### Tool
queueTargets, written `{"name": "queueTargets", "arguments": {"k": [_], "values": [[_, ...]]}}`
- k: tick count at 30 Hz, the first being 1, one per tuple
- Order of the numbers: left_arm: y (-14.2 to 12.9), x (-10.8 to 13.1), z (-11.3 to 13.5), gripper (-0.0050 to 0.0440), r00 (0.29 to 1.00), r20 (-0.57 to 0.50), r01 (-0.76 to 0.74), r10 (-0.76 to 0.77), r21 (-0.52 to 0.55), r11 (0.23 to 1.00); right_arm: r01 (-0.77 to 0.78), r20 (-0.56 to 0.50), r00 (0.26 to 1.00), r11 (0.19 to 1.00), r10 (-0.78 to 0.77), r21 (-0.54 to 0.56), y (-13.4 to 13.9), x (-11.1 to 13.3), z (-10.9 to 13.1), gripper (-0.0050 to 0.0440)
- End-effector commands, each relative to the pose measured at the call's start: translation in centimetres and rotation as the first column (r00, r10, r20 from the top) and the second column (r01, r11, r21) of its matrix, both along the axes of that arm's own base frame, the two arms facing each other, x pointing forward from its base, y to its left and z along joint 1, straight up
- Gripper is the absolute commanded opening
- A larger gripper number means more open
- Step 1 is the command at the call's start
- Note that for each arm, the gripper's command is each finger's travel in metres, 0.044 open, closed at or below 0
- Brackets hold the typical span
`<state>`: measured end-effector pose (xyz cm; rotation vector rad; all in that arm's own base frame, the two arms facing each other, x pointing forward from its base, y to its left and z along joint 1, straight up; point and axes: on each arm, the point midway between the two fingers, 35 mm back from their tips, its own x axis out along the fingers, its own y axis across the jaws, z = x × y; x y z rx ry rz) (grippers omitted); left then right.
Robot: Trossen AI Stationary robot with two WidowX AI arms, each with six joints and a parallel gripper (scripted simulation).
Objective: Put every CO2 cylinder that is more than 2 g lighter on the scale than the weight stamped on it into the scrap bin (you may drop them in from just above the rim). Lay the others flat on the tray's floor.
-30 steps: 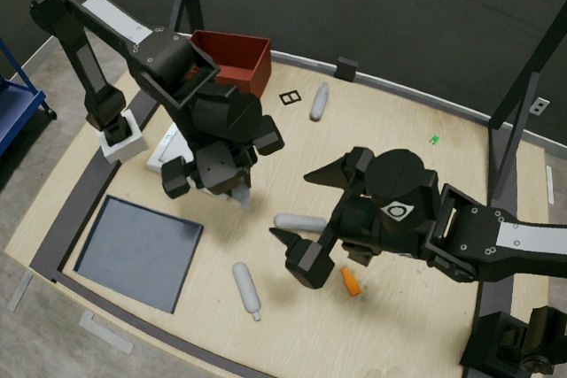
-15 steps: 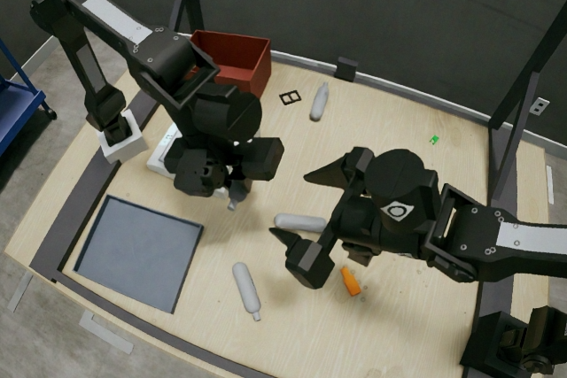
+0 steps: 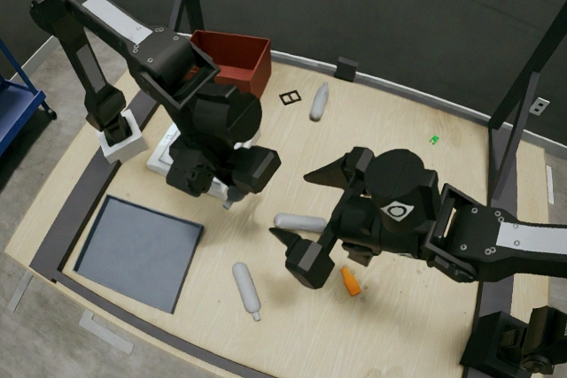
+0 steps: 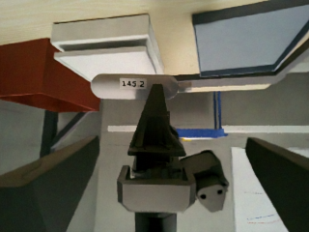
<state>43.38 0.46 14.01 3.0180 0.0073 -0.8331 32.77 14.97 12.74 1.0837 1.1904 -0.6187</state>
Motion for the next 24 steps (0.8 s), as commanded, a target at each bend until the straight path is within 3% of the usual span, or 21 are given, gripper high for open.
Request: {"name": "queueTargets", "arguments": {"k": [1, 12, 19, 24], "values": [[0.0, 0.2, 1.0, 0.044, 1.0, 0.025, 0.002, -0.002, 0.003, 1.0, 0.009, 0.02, 1.0, 1.0, -0.009, 0.015, 0.0, 0.0, 0.8, -0.005], [0.1, 1.1, 1.0, 0.044, 1.0, 0.028, 0.002, -0.002, 0.004, 1.0, 0.004, 0.028, 1.0, 1.0, -0.005, 0.016, 0.1, 0.2, 1.1, -0.005], [0.0, 4.1, 0.5, 0.044, 1.0, 0.03, 0.003, -0.003, 0.004, 1.0, 0.004, 0.028, 1.0, 1.0, -0.005, 0.016, 0.1, 0.2, 1.1, -0.005], [0.0, 4.5, 0.4, 0.044, 1.0, 0.027, 0.003, -0.003, 0.005, 1.0, 0.004, 0.028, 1.0, 1.0, -0.005, 0.016, 0.1, 0.2, 1.1, -0.005]]}}
